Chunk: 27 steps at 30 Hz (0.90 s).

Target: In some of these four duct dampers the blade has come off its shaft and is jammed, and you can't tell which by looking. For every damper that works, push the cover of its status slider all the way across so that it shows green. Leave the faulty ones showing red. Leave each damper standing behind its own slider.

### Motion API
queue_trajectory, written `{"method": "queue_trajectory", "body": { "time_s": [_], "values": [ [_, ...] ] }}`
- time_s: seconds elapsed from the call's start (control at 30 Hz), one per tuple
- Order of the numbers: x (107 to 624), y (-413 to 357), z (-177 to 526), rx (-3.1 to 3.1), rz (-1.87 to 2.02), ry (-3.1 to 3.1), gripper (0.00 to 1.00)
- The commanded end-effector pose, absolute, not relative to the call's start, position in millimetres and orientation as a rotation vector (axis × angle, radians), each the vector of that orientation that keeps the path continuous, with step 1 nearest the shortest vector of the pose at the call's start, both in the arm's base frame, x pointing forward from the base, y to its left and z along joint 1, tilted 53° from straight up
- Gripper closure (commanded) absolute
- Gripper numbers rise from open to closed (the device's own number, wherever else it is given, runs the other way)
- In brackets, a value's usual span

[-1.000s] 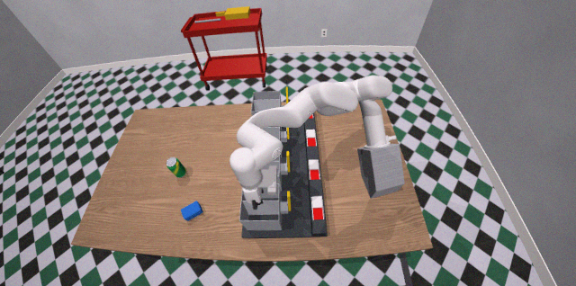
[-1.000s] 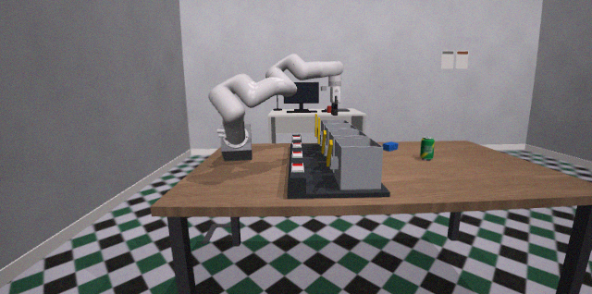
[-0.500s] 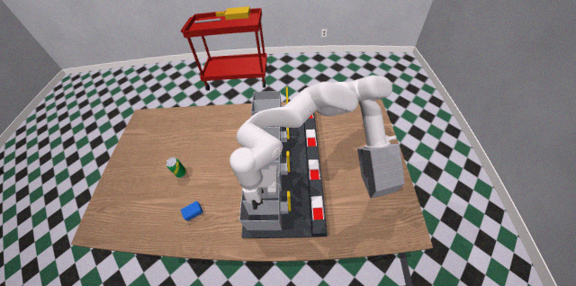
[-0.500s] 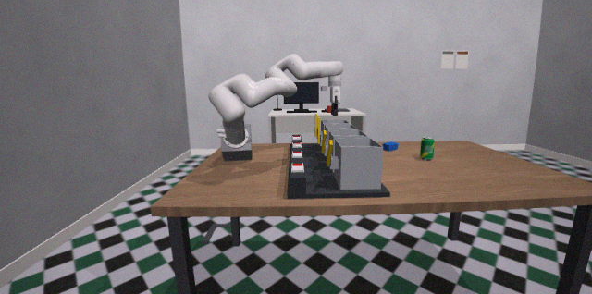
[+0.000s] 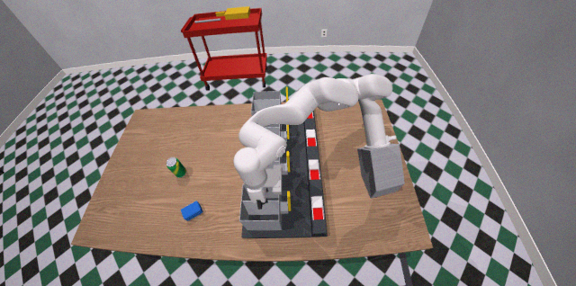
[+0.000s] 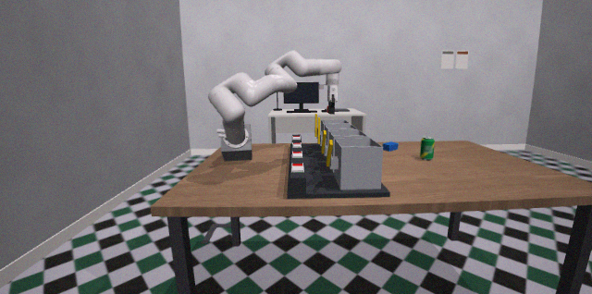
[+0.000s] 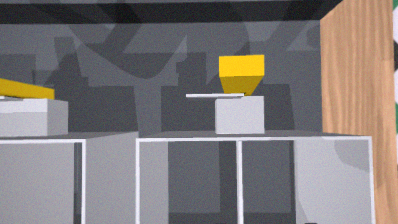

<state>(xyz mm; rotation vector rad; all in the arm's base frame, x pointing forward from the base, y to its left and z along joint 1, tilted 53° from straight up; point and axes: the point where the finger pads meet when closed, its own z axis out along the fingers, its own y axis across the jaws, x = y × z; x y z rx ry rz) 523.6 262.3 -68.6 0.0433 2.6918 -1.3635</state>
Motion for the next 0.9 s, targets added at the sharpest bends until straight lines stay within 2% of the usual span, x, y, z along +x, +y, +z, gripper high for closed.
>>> {"method": "queue_trajectory", "body": {
  "time_s": [0.0,0.3,0.87],
  "values": [
    [502.3,265.2,-63.8,0.029,-1.323,2.689,0.61],
    [432.2,271.6,-53.7,0.031,-1.326,2.688,0.61],
    [429.0,271.7,-53.2,0.027,-1.285,2.707,0.61]
  ]
}}
